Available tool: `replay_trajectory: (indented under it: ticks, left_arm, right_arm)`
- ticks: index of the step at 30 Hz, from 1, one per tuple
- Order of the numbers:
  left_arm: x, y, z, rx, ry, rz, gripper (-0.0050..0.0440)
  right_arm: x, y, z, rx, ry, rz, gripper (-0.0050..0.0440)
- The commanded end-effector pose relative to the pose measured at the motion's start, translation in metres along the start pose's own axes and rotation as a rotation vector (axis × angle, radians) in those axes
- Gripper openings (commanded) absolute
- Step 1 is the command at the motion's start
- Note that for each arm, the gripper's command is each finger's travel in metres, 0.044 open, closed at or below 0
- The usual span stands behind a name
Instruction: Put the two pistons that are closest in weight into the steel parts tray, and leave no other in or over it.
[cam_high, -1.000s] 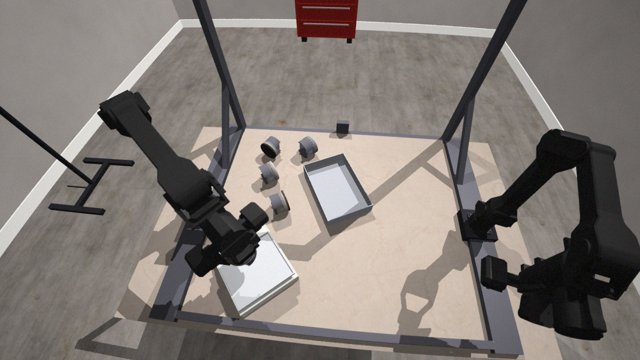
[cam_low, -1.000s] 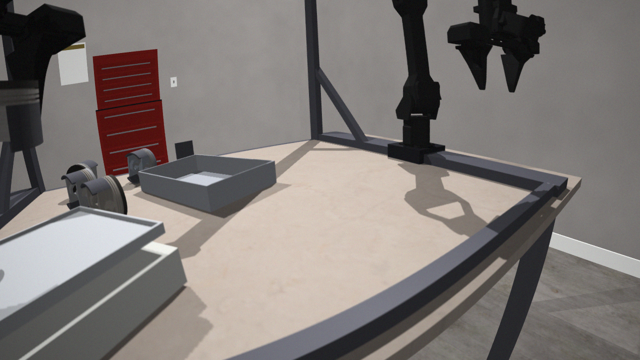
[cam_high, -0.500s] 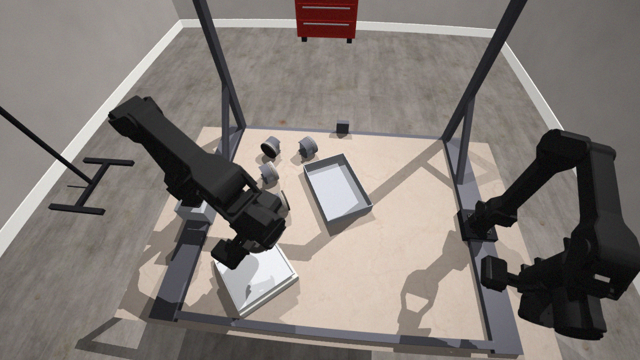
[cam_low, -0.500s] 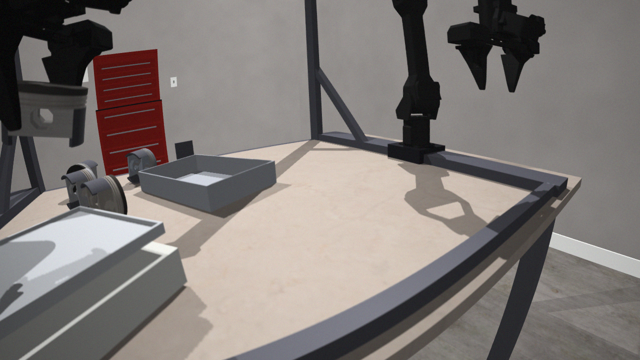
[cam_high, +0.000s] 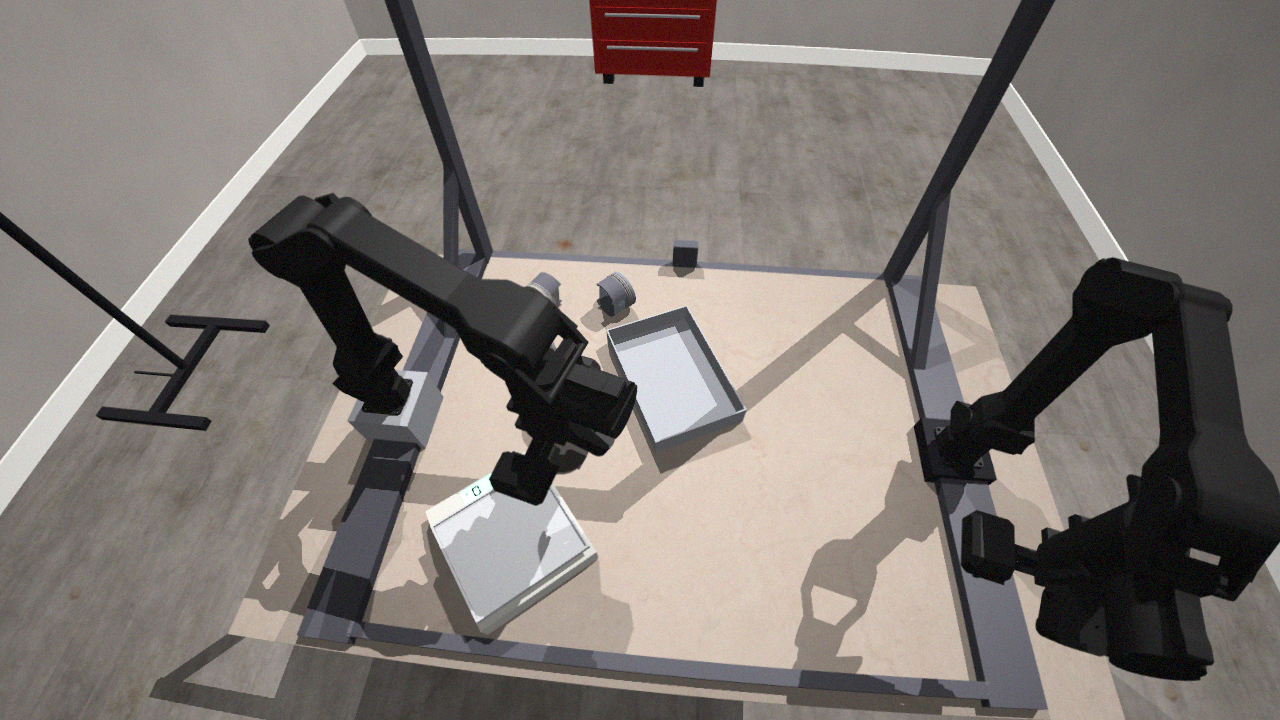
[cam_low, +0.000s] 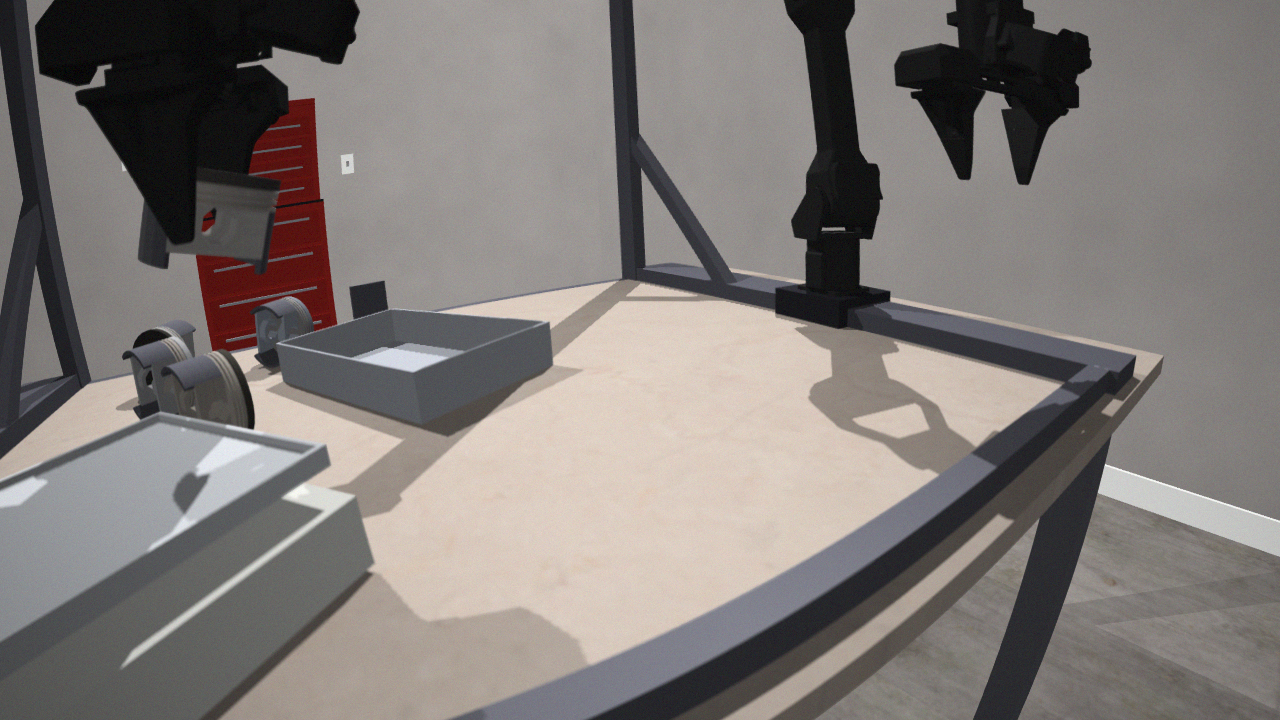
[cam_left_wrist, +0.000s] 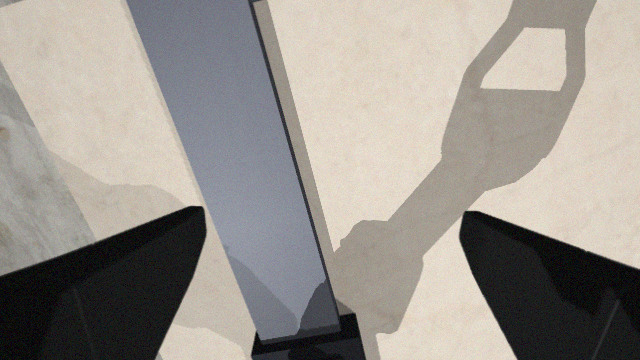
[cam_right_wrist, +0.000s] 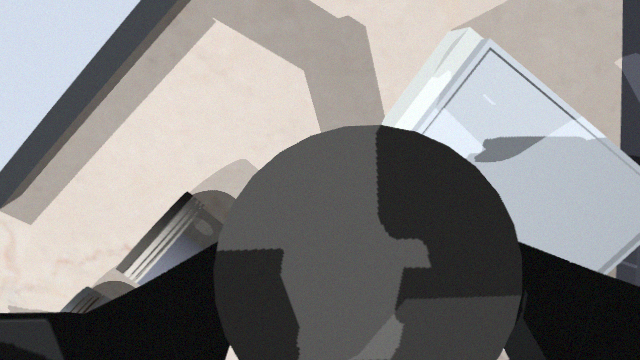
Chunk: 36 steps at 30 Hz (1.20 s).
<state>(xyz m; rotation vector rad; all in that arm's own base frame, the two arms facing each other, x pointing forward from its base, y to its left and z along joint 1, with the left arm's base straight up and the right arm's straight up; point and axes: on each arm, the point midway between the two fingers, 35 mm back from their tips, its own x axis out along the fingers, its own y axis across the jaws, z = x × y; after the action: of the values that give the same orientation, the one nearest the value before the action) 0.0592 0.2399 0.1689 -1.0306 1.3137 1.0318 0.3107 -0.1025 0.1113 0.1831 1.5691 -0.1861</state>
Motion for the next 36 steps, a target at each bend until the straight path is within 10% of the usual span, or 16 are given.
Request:
replay_trajectory:
  ticks: [1,21,36]
  left_arm:
    - [-0.005,0.0,0.004,0.002,-0.018,-0.001,0.04]
    - [-0.005,0.0,0.004,0.002,-0.018,-0.001,0.04]
    - [-0.005,0.0,0.004,0.002,-0.018,-0.001,0.04]
  right_arm:
    - [-0.011,0.015,0.018,0.003,-0.04,-0.007,0.0158]
    - [-0.011,0.027,0.021,0.003,-0.361,-0.011,0.0158]
    - [0.018,0.026,0.024,0.003,-0.337,-0.01,0.0158]
